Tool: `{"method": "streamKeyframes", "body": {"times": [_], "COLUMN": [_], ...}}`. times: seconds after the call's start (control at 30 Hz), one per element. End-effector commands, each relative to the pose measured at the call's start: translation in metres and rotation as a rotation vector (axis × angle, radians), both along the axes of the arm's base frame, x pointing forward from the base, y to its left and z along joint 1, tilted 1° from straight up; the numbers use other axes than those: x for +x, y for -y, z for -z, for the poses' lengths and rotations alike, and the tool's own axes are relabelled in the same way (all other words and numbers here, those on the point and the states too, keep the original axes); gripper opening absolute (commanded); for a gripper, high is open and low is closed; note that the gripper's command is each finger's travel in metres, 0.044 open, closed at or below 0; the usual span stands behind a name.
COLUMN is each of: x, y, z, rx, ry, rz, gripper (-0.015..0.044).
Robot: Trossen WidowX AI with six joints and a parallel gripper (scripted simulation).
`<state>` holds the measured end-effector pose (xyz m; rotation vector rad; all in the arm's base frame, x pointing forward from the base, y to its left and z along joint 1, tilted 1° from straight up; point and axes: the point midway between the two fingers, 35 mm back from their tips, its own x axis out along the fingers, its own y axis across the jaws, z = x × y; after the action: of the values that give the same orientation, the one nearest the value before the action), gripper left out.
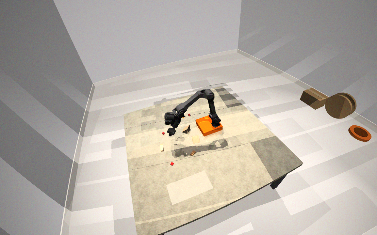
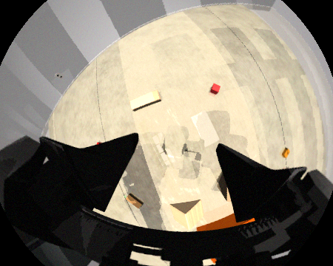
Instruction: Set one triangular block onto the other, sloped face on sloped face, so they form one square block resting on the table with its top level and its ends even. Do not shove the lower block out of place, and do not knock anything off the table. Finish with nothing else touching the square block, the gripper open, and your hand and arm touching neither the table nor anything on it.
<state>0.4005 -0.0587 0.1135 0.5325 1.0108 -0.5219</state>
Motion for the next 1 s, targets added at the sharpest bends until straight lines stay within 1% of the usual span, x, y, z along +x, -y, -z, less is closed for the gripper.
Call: {"method": "streamKeyframes", "body": {"times": [0.0, 0.2, 0.43, 0.6, 0.8, 0.97], "x": [-0.027, -0.054, -0.088, -0.112, -0.138, -0.141], "y": [-0.059, -0.093, -0.125, -0.143, -0.162, -0.164], "z": [0.033, 0.047, 0.054, 0.053, 0.046, 0.045], "rx": [0.085, 0.053, -0.066, -0.184, -0.328, -0.342], "ry": [-0.187, -0.273, -0.293, -0.234, -0.077, -0.055], "rz": [0.331, 0.566, 0.842, 1.020, 1.195, 1.211], "gripper": [0.0440, 0.0440, 0.0440, 0.0440, 0.0440, 0.0440]}}
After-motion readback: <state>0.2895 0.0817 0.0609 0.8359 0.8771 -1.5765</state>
